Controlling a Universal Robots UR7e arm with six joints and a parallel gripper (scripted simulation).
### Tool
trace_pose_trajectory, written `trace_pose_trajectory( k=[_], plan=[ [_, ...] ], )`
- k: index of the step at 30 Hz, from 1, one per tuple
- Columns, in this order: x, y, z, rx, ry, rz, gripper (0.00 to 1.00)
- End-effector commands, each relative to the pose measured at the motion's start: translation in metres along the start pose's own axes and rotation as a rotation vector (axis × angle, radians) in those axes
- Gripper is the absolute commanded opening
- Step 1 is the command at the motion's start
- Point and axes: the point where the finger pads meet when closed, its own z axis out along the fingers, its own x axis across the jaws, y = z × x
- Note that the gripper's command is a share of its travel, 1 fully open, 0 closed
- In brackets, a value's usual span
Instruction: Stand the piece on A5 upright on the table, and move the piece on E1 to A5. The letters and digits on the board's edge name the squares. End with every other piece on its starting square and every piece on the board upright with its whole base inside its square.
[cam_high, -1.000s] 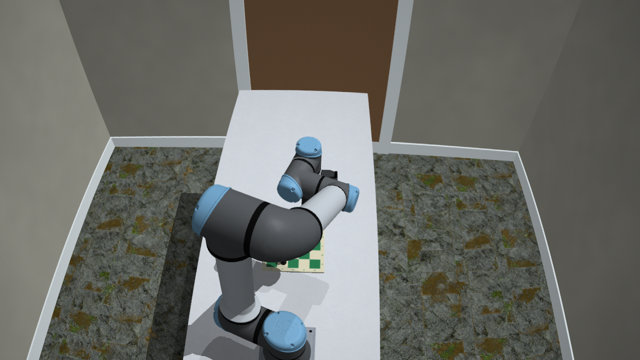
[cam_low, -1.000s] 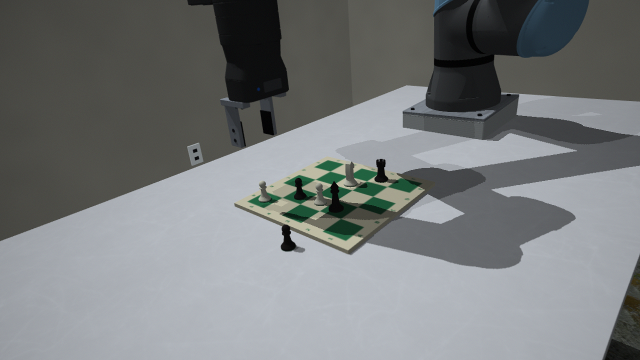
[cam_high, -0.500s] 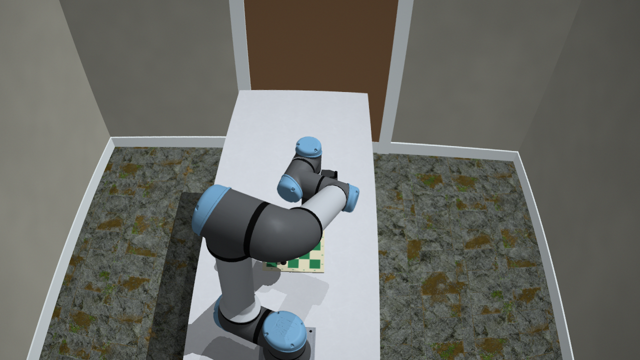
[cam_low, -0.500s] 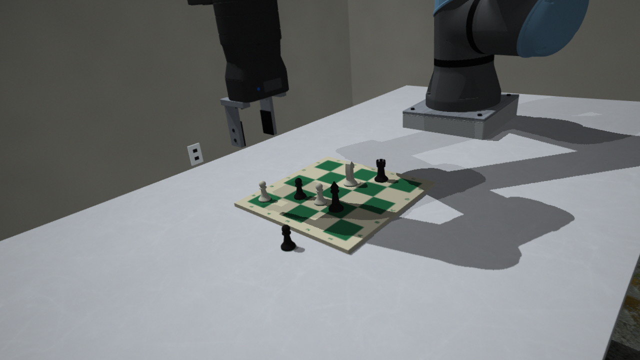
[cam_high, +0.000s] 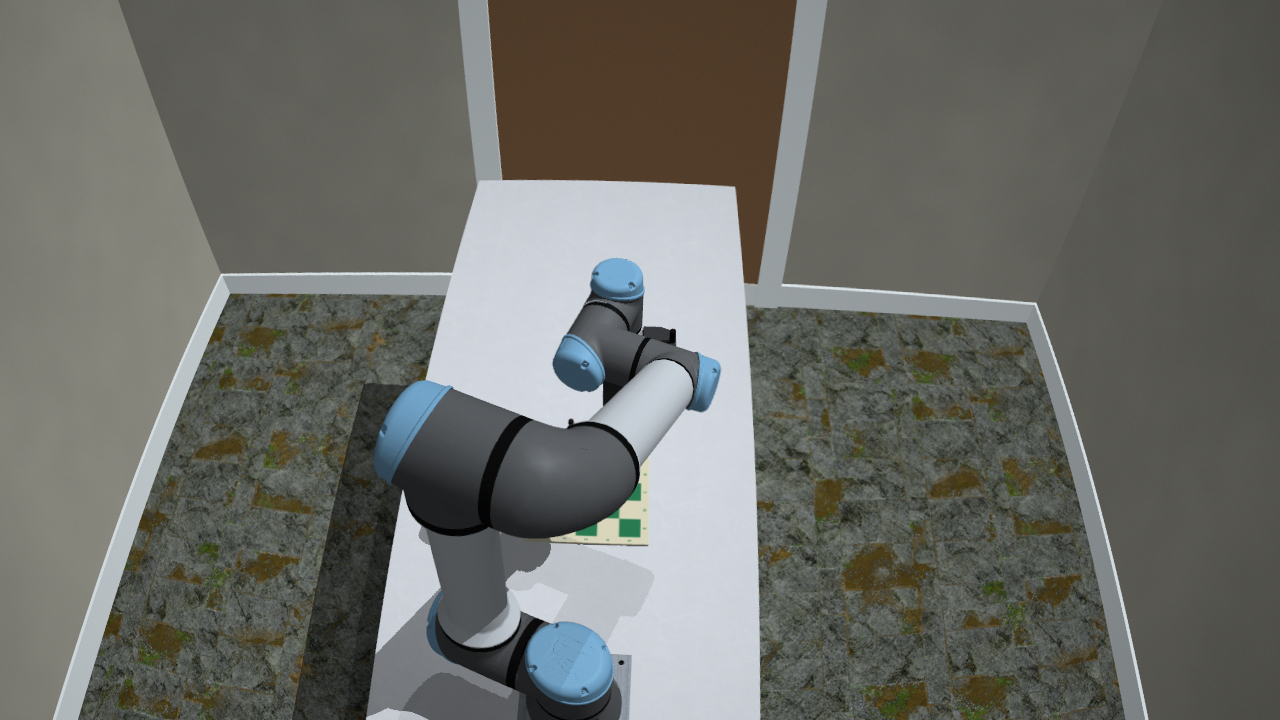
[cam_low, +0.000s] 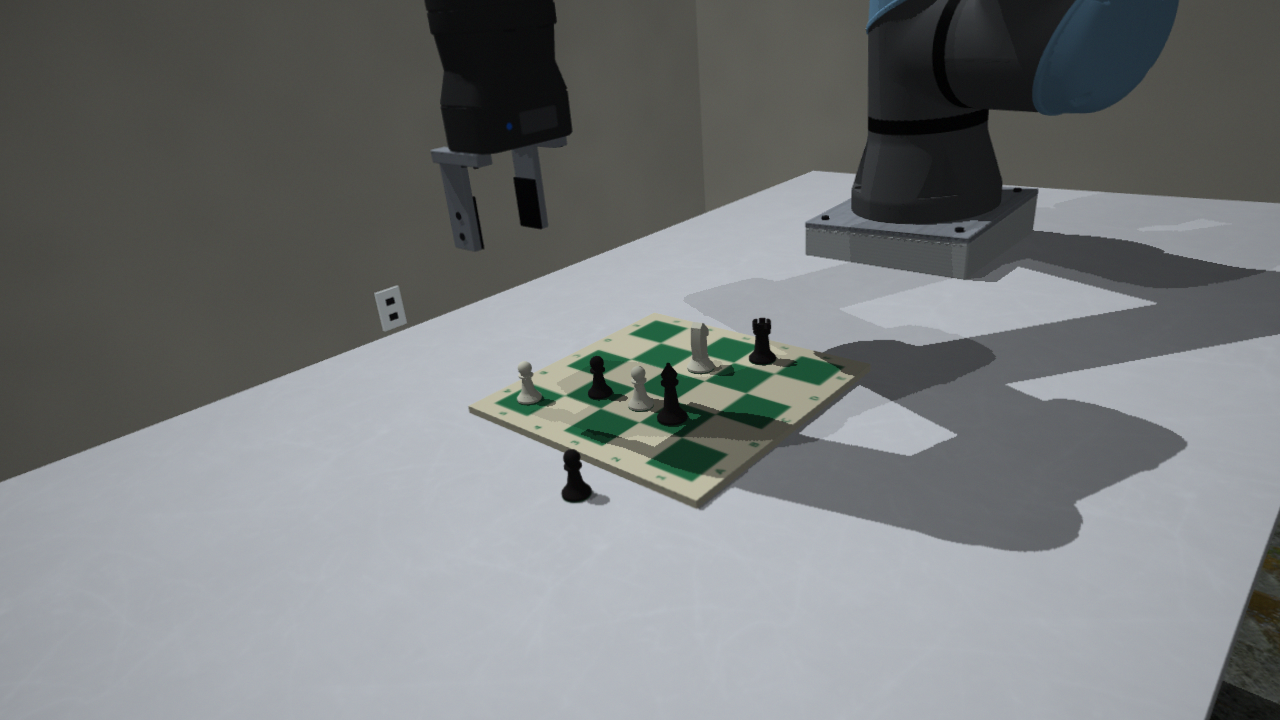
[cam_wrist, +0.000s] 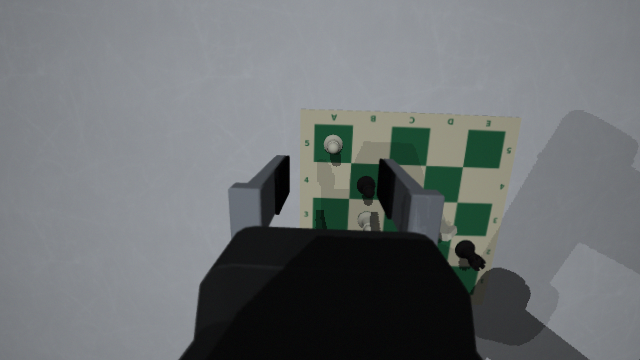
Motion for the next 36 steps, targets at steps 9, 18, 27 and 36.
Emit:
trace_pose_trajectory(
  k=[9, 18, 27, 36],
  plan=[
    [0.0, 0.0, -0.046, 0.0, -0.001, 0.0, 1.0],
    [0.0, 0.0, -0.049, 0.0, -0.001, 0.0, 1.0],
    [0.0, 0.0, -0.049, 0.0, -0.001, 0.0, 1.0],
    [0.0, 0.0, -0.049, 0.0, -0.001, 0.0, 1.0]
  ],
)
